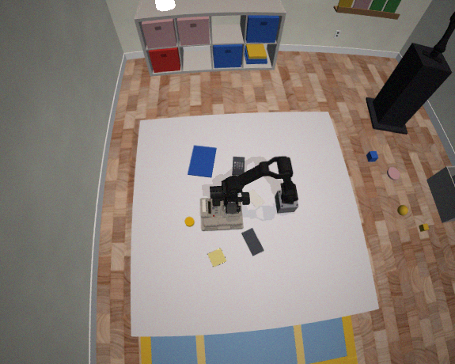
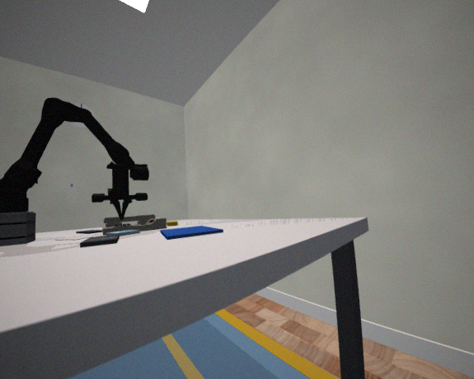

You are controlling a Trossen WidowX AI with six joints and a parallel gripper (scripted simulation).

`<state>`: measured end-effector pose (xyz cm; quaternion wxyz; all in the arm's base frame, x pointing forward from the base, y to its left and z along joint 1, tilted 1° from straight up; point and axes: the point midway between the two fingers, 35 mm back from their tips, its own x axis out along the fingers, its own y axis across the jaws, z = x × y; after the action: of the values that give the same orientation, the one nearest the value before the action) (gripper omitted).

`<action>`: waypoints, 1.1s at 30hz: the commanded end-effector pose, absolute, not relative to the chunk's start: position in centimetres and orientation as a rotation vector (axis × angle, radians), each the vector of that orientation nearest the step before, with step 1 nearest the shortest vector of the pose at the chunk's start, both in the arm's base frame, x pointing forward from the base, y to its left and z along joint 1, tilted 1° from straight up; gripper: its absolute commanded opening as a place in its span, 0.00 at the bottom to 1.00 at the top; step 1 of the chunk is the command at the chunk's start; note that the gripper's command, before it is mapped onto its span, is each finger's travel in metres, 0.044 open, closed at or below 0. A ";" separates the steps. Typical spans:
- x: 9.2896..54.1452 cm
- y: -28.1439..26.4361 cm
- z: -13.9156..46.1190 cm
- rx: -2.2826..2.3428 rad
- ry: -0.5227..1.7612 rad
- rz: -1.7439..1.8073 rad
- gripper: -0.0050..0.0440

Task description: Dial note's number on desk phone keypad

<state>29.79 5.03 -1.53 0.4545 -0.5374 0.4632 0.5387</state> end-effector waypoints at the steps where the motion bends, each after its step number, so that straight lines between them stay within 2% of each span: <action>1: 29.5 4.9 -2.2 -1.325 1.151 1.339 0.00; 33: 29.4 4.9 -3.6 -1.325 1.151 1.339 0.00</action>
<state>29.60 4.97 -3.46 0.4528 -0.5360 0.4647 0.5400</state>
